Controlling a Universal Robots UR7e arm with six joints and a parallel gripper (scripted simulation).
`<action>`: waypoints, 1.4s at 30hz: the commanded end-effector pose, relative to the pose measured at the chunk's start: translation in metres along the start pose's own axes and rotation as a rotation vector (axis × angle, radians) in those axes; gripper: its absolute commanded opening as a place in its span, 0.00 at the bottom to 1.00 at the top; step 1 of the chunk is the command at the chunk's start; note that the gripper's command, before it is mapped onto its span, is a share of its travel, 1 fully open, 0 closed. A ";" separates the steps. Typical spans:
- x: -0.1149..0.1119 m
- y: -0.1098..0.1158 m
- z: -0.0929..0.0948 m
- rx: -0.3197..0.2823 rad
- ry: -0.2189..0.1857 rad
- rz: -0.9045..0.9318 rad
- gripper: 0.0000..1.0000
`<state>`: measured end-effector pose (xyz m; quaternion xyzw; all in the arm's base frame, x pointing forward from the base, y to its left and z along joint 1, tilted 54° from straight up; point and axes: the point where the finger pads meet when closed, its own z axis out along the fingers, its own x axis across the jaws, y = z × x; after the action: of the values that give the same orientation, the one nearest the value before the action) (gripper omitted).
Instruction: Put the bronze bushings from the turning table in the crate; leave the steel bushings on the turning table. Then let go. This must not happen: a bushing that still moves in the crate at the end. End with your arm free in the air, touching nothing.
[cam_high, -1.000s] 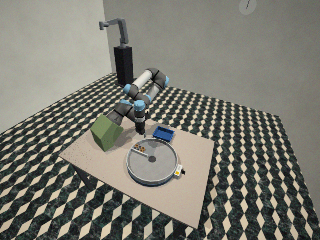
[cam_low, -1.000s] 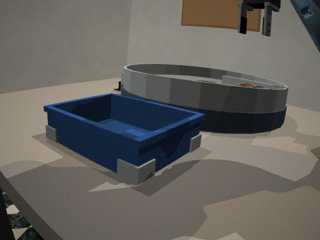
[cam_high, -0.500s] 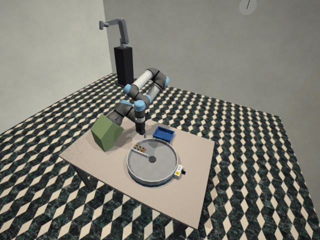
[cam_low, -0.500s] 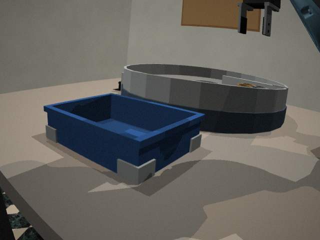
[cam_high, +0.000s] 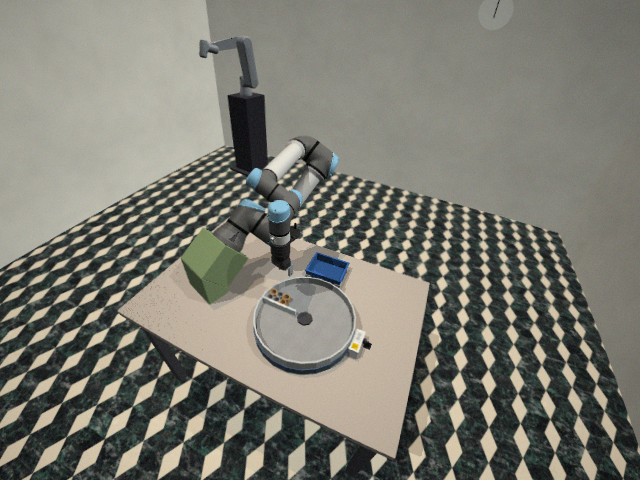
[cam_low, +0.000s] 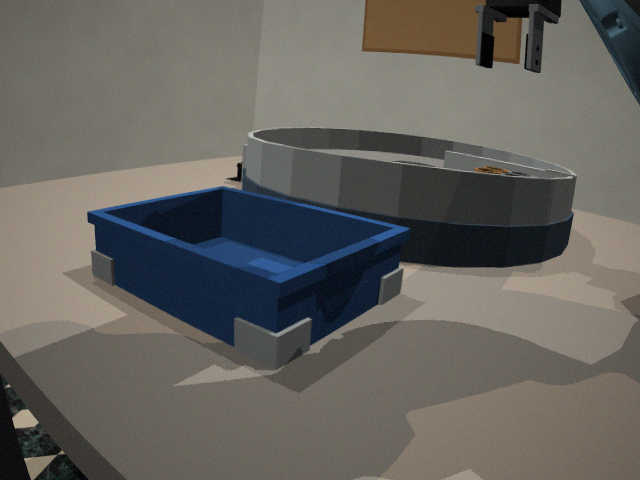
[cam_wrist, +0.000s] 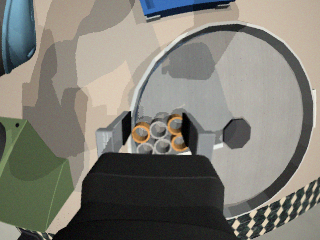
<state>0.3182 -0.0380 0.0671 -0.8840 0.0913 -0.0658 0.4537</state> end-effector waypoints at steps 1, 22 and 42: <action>0.000 0.000 0.000 -0.001 0.001 0.000 1.00; 0.006 0.022 0.003 -0.005 0.004 -0.002 1.00; 0.006 0.022 0.003 -0.005 0.004 -0.001 1.00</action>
<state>0.3224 -0.0491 0.0481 -0.8849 0.0915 -0.0673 0.4517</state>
